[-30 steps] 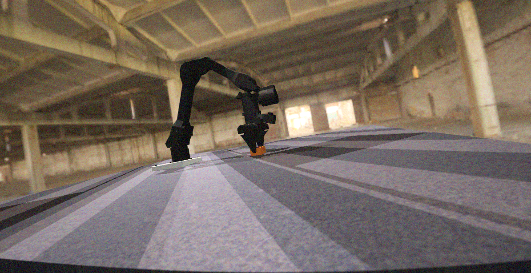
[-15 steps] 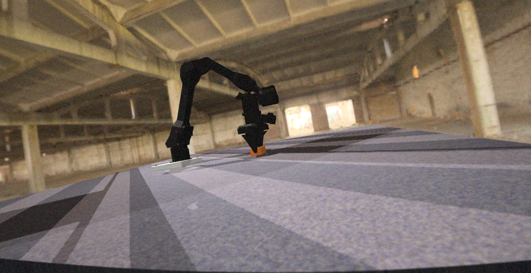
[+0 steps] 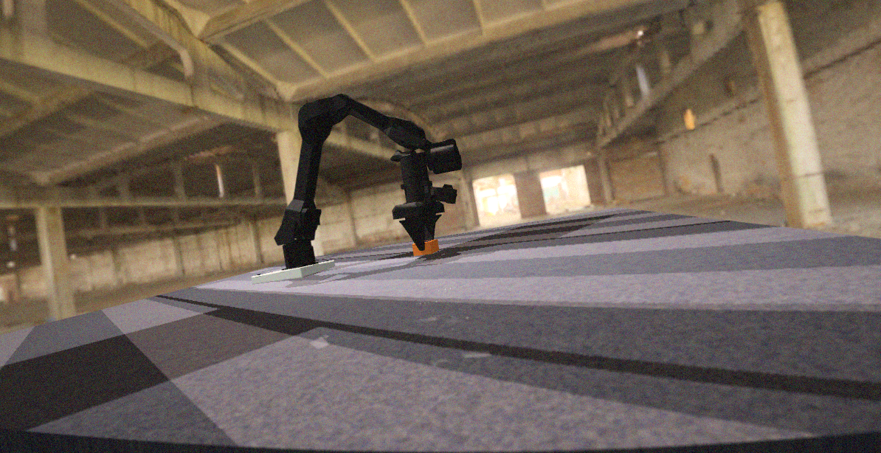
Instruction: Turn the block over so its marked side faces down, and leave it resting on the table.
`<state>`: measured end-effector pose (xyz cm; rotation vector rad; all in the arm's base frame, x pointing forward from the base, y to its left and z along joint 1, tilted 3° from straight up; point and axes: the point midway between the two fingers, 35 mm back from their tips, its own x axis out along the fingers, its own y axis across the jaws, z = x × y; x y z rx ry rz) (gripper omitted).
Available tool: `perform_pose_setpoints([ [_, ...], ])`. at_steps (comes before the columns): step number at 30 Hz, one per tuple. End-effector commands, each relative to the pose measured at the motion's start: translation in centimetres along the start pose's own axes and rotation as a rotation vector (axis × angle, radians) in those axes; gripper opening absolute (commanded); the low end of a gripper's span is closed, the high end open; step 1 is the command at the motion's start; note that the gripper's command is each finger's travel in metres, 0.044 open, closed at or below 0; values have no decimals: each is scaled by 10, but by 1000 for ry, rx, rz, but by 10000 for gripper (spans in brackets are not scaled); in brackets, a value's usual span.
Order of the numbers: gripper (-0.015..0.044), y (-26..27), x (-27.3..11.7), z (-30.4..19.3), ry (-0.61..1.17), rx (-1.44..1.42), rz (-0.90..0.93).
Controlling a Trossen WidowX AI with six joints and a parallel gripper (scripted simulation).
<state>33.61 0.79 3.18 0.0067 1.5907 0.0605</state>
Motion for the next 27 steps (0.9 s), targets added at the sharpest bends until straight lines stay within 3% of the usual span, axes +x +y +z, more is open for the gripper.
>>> perform_pose_setpoints([
  [1,0,0,-20,3,-16,1,2],
  [7,0,0,-20,3,-40,1,2],
  [27,0,0,-12,4,-358,3,1],
])
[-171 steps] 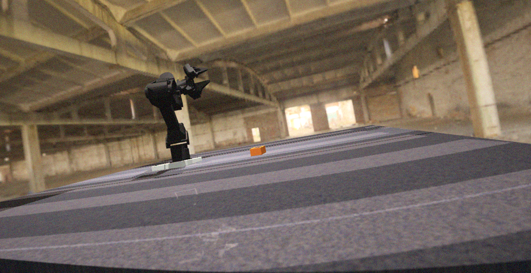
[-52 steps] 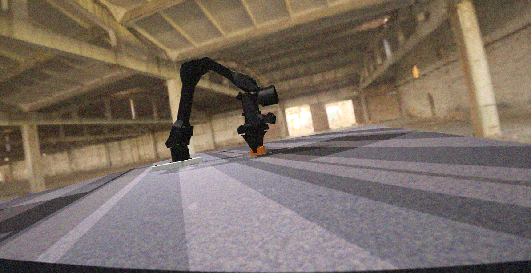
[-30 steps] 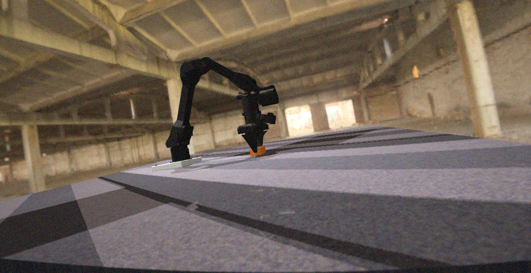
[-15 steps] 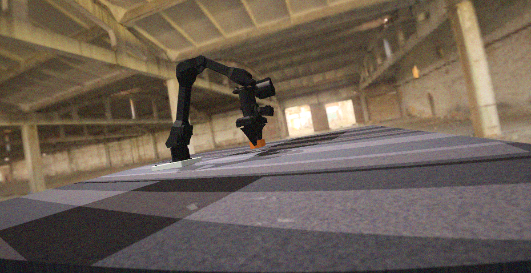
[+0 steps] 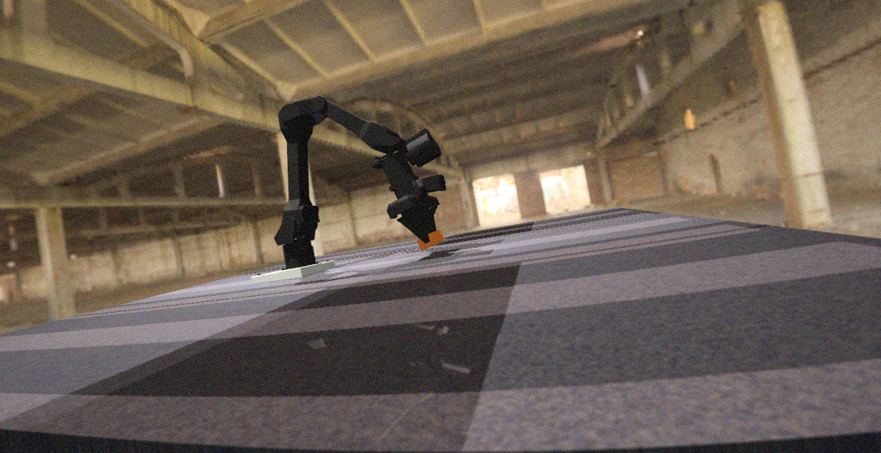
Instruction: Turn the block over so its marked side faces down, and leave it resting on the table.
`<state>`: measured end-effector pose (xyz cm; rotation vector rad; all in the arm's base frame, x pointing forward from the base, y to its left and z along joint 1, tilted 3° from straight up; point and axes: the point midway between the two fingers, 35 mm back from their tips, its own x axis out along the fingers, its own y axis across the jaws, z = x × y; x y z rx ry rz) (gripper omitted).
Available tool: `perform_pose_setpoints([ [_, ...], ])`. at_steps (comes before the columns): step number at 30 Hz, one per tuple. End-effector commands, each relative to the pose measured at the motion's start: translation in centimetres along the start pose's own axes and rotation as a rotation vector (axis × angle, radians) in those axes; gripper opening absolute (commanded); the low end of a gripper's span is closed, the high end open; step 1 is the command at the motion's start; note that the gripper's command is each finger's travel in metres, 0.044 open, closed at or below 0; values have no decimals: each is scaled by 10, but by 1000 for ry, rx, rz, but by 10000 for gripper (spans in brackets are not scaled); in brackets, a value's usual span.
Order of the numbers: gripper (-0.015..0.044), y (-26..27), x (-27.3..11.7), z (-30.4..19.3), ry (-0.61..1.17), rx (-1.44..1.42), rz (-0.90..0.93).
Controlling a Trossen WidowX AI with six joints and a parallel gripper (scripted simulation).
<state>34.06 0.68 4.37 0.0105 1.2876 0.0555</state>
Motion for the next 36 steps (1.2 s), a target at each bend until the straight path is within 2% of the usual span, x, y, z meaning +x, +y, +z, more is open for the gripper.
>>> perform_pose_setpoints([
  [1,0,0,0,-1,-70,6,4],
  [15,0,1,-4,-7,-289,5,4],
  [21,0,1,-4,-7,-302,5,4],
  [36,0,-1,30,2,-499,5,1],
])
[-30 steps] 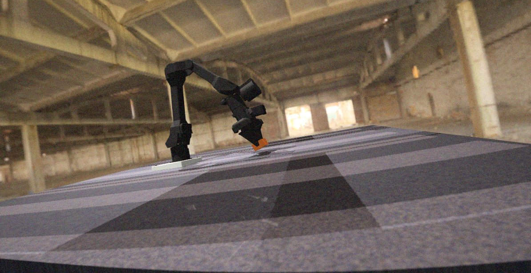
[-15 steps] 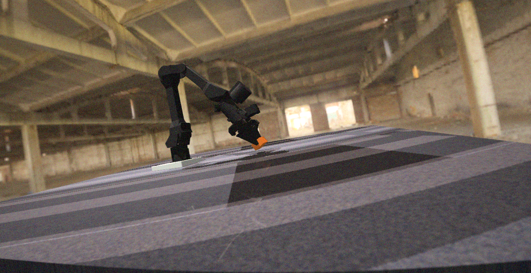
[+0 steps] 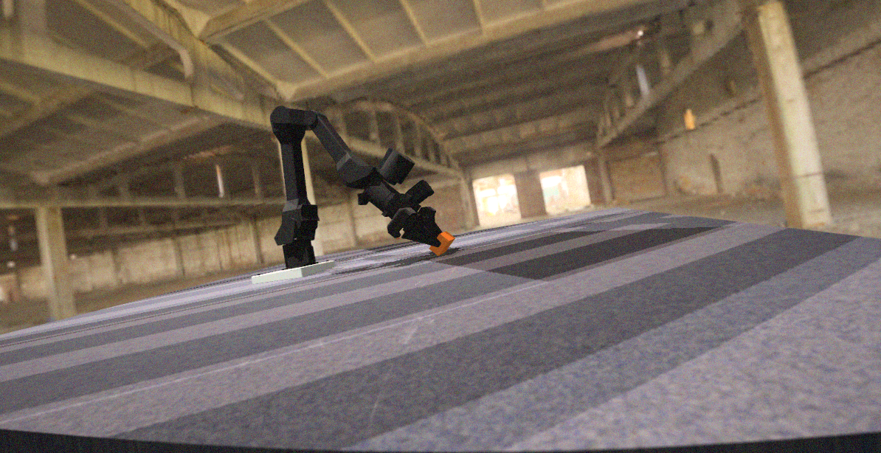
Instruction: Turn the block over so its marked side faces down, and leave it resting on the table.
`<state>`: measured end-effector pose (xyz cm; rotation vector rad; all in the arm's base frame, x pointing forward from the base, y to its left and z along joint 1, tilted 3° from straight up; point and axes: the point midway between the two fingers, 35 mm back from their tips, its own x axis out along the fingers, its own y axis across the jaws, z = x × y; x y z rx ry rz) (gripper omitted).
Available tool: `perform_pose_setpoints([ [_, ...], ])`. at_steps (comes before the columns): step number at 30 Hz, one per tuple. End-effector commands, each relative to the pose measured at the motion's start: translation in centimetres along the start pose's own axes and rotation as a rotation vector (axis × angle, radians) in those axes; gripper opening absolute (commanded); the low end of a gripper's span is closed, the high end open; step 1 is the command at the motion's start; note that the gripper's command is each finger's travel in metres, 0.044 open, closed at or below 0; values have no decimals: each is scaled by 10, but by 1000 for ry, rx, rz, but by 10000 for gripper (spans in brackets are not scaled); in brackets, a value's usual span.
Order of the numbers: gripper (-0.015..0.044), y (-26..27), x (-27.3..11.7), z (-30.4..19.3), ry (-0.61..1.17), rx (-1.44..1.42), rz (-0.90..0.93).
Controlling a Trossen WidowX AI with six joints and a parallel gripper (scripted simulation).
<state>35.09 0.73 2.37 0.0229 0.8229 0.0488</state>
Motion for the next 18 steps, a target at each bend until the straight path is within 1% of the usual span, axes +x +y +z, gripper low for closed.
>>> perform_pose_setpoints([
  [1,0,0,7,-6,-47,4,0],
  [9,0,0,13,-11,-156,4,-1],
  [18,0,0,9,-17,-278,5,0],
])
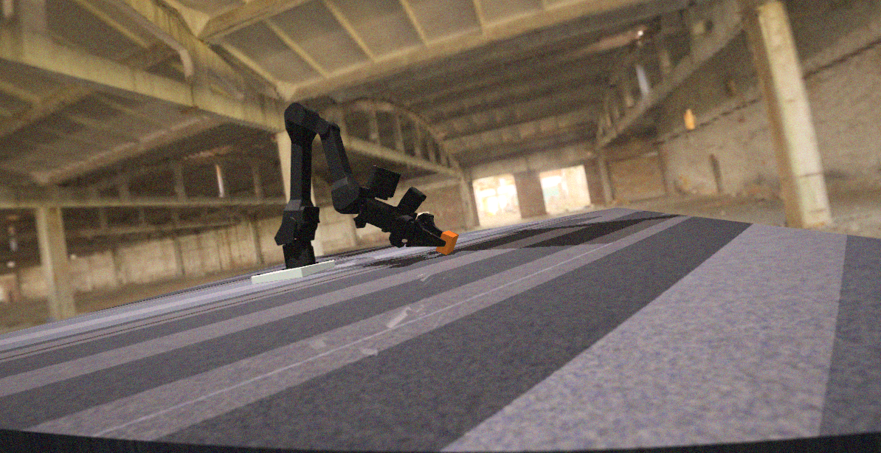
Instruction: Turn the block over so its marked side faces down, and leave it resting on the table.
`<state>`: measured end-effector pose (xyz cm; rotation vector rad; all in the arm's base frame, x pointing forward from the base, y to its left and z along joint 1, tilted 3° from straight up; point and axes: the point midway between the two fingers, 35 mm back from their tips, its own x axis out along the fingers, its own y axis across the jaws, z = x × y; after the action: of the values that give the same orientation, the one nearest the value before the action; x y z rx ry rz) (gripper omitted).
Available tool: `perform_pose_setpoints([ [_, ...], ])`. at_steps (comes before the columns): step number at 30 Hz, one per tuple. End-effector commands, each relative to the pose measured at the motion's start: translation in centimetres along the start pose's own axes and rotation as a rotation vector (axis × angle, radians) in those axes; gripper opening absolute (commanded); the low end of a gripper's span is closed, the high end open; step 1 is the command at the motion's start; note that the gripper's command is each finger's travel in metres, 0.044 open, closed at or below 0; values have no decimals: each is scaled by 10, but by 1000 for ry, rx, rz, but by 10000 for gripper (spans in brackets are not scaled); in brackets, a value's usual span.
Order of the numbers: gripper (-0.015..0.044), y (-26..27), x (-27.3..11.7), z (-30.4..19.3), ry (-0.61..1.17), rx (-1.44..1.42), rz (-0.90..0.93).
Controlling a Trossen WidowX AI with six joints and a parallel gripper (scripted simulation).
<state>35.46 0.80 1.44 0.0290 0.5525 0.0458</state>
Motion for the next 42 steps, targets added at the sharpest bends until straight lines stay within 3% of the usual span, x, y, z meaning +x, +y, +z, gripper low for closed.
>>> perform_pose_setpoints([
  [1,0,0,-5,-13,-22,5,-2],
  [11,0,1,-22,-13,-148,7,0],
  [30,0,1,-24,-11,-172,7,0],
  [42,315,1,-24,-11,-172,7,0],
])
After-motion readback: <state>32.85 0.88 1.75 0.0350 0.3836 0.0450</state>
